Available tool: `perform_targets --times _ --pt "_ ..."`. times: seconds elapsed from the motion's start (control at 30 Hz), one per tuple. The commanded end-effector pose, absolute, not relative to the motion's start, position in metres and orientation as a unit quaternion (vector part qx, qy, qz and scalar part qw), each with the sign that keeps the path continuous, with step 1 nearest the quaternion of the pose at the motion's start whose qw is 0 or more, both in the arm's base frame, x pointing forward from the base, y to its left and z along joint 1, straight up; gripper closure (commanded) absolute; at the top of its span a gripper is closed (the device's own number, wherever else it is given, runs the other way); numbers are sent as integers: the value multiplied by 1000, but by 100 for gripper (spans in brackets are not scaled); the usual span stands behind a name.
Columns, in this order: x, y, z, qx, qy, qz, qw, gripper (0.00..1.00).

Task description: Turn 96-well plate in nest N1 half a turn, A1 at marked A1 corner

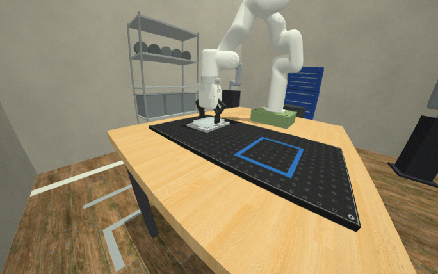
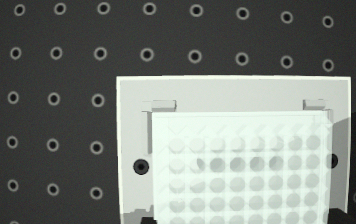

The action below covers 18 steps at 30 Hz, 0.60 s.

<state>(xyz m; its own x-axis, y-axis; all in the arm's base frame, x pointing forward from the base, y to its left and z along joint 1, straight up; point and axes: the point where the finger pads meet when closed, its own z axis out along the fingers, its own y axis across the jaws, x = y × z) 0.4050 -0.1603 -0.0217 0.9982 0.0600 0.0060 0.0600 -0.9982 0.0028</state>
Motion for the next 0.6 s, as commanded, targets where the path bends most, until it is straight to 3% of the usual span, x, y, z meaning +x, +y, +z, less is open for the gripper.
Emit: perform_targets --times 0.0,0.57 --pt "406 -161 -20 1000 30 5 1 100" --pt "406 -161 -10 1000 30 5 1 100"
